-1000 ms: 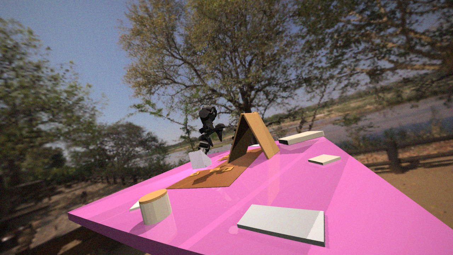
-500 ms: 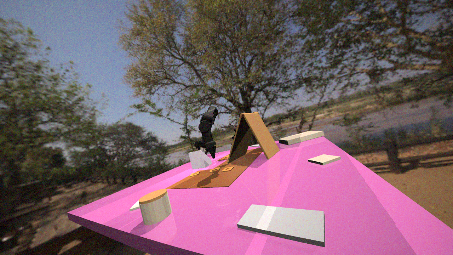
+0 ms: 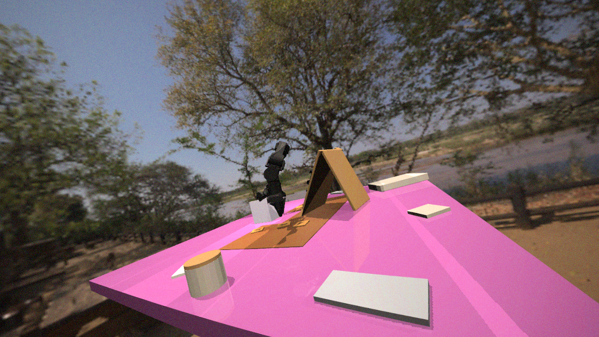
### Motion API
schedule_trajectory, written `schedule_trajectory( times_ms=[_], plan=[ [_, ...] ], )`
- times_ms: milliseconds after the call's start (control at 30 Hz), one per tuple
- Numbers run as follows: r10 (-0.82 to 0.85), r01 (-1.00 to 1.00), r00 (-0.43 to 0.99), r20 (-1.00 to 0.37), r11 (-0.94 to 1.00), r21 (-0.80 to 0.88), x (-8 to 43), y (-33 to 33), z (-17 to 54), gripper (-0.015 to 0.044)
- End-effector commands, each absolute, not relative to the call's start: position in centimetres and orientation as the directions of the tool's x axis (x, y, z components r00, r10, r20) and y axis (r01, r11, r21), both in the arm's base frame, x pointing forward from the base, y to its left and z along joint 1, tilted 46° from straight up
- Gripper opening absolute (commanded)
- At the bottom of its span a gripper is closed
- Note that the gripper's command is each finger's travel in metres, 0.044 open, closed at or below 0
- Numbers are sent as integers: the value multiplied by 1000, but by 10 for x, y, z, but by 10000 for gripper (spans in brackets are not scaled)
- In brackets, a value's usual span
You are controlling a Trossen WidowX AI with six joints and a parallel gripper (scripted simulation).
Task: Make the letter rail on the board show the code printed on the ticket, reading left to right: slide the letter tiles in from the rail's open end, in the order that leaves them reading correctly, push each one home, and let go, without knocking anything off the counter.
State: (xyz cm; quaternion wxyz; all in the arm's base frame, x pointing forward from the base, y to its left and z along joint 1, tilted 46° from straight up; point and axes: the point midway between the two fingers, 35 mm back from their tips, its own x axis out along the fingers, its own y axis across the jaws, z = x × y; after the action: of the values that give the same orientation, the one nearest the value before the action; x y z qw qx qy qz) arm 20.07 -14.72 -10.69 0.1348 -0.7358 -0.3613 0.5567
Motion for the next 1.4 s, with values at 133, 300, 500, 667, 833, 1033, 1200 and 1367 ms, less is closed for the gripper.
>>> schedule_trajectory(
  times_ms=[133,300,500,667,833,1033,1200,1367],
  plan=[
    [694,377,112,-711,-692,-616,203,-127,-125,340],
    [694,377,112,-711,-692,-616,203,-127,-125,340],
    [694,377,112,-711,-692,-616,203,-126,-126,340],
    [694,377,112,-711,-692,-616,204,-121,-131,340],
    [694,377,112,-711,-691,-616,204,-115,-136,340],
    [695,377,112,-711,-691,-616,205,-113,-138,340],
    [695,377,112,-711,-691,-616,205,-113,-138,340],
    [695,377,112,-711,-691,-616,205,-113,-138,340]
  ],
)
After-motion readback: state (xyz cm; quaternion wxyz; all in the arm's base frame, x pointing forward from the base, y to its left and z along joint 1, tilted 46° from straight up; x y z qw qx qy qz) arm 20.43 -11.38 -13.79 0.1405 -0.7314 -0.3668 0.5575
